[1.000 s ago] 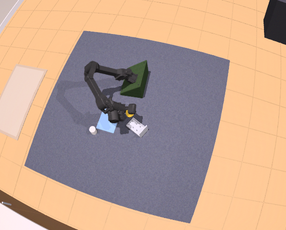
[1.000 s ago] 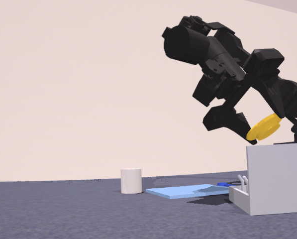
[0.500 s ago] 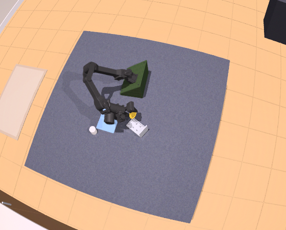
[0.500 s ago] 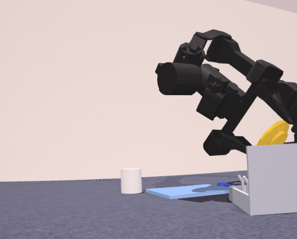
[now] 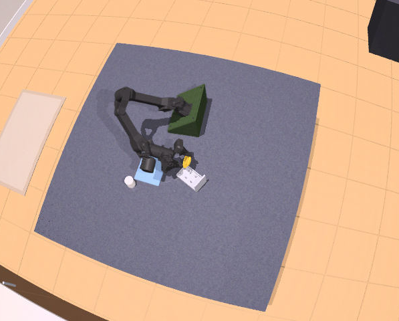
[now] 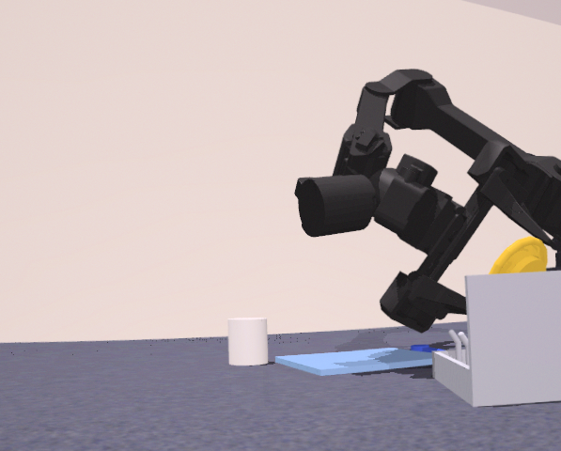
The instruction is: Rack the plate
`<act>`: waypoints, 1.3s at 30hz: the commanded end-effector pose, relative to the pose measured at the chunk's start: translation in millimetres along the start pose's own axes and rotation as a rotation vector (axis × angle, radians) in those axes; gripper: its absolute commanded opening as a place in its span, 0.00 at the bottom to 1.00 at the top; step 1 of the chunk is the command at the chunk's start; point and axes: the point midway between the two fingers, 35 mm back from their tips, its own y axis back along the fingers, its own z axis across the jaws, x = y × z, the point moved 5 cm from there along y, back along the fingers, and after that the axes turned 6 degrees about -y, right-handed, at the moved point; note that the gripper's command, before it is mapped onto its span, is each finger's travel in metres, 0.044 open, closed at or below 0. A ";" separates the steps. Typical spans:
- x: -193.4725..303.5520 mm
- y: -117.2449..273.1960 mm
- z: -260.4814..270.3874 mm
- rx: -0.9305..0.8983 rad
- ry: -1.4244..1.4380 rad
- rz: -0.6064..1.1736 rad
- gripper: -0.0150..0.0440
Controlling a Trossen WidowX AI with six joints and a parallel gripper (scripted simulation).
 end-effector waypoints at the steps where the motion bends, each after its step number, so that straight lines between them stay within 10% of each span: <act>1: 3.9 -0.5 -3.1 -0.036 0.065 -0.058 0.25; 39: 41.7 6.5 -41.3 0.125 0.900 -0.722 0.25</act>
